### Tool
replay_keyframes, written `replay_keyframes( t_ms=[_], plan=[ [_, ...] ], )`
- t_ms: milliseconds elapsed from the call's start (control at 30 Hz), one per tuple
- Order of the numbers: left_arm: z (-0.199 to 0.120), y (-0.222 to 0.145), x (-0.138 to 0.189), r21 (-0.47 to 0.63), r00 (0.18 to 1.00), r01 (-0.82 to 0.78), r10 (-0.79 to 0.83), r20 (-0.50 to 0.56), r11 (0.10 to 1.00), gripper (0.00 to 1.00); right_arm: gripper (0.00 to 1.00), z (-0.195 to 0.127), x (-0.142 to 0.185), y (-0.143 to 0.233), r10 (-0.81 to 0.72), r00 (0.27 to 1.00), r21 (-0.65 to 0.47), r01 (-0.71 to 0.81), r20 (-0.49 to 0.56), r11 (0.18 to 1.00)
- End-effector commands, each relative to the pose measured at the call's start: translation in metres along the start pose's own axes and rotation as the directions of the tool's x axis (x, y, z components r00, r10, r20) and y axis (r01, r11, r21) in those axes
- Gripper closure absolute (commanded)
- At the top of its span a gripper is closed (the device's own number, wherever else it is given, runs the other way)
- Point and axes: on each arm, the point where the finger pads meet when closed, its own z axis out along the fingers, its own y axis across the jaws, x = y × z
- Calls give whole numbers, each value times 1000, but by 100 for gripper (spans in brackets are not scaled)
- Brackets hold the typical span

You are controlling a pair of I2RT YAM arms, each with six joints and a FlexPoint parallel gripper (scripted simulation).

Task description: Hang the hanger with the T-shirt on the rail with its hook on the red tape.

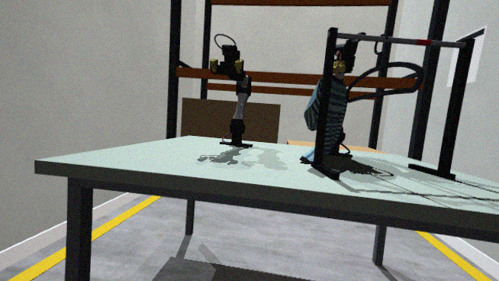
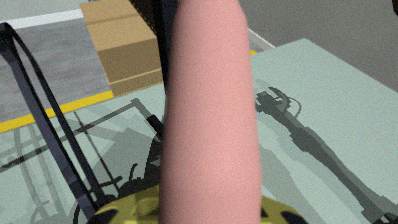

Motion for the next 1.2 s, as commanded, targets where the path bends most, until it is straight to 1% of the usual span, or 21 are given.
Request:
replay_keyframes(
  t_ms=[0,333,400,800,833,867,967,1033,1100,1167],
  plan=[
    [-14,-10,-7,100,998,-48,45,33,994,100,0,-2,-6,0,-1,1000,1,1,15,1000],
    [-20,2,-8,62,999,-33,31,41,998,100,0,-2,-6,0,-1,1000,1,1,15,1000],
    [-25,3,-11,36,998,-41,39,58,999,100,0,-2,-6,0,-1,1000,1,1,15,1000],
    [-24,4,-10,38,998,-38,36,55,999,100,0,-2,-6,0,-1,1000,1,1,15,1000],
    [-24,1,-11,51,997,-53,50,63,997,100,0,-2,-6,0,-1,1000,1,1,15,1000],
    [-22,2,-10,54,997,-54,51,62,997,100,0,-2,-1,2,-2,1000,-11,2,-4,1000],
    [-21,5,-8,49,997,-50,47,61,998,100,0,-10,-3,14,-7,1000,-63,5,-29,998],
    [-19,8,-6,35,998,-33,32,51,999,100,0,-21,-1,28,-14,998,-122,6,-64,993],
    [-18,15,-5,-9,999,-8,8,41,1000,100,0,-40,-8,51,-22,996,-203,5,-82,979],
    [-19,24,-5,-77,999,24,-21,38,997,100,0,-60,-21,74,-30,996,-283,6,-79,959]
  ],
)
